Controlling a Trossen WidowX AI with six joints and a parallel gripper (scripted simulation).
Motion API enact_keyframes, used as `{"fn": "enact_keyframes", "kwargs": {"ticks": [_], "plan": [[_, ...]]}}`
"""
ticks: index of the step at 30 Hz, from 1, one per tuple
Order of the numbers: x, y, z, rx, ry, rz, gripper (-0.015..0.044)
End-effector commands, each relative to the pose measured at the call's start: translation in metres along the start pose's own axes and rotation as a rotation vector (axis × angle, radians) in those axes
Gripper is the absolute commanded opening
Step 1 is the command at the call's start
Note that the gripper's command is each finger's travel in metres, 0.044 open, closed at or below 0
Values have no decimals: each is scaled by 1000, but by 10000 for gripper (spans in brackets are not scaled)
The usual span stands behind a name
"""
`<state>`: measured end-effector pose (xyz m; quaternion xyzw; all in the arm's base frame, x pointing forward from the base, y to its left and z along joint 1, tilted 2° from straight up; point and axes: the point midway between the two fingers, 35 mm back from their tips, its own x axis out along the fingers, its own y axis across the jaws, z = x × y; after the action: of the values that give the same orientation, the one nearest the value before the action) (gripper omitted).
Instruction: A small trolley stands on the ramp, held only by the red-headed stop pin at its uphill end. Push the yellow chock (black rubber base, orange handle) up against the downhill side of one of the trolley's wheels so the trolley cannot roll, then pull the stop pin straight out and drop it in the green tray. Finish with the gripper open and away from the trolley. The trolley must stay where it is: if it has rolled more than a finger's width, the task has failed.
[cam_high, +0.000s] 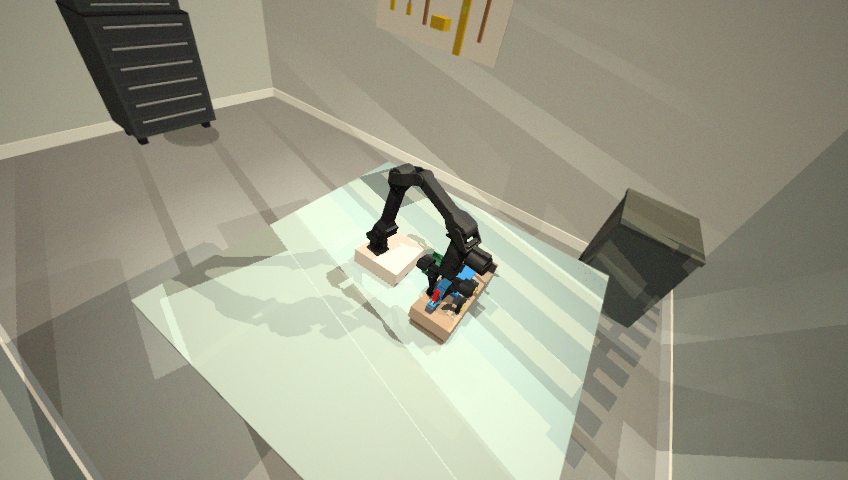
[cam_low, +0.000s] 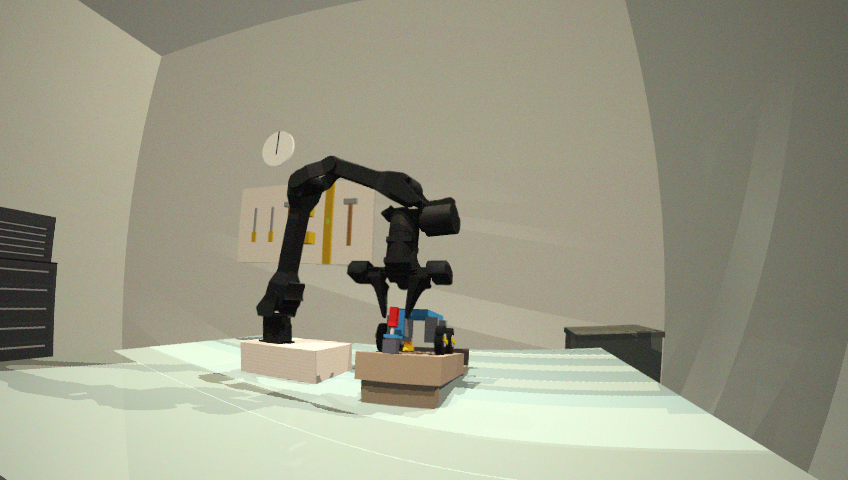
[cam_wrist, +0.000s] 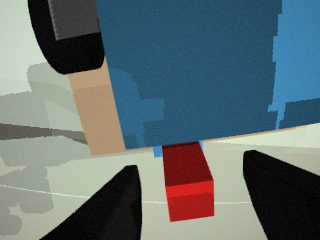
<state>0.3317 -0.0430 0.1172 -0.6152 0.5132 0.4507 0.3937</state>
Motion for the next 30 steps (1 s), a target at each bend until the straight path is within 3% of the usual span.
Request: {"fn": "enact_keyframes", "kwargs": {"ticks": [1,14,19,30], "plan": [[7,1,0,-5,3,7,190],[22,3,0,-5,3,7,190],[18,2,0,0,1,3,59],[17,2,0,-1,1,3,0]]}}
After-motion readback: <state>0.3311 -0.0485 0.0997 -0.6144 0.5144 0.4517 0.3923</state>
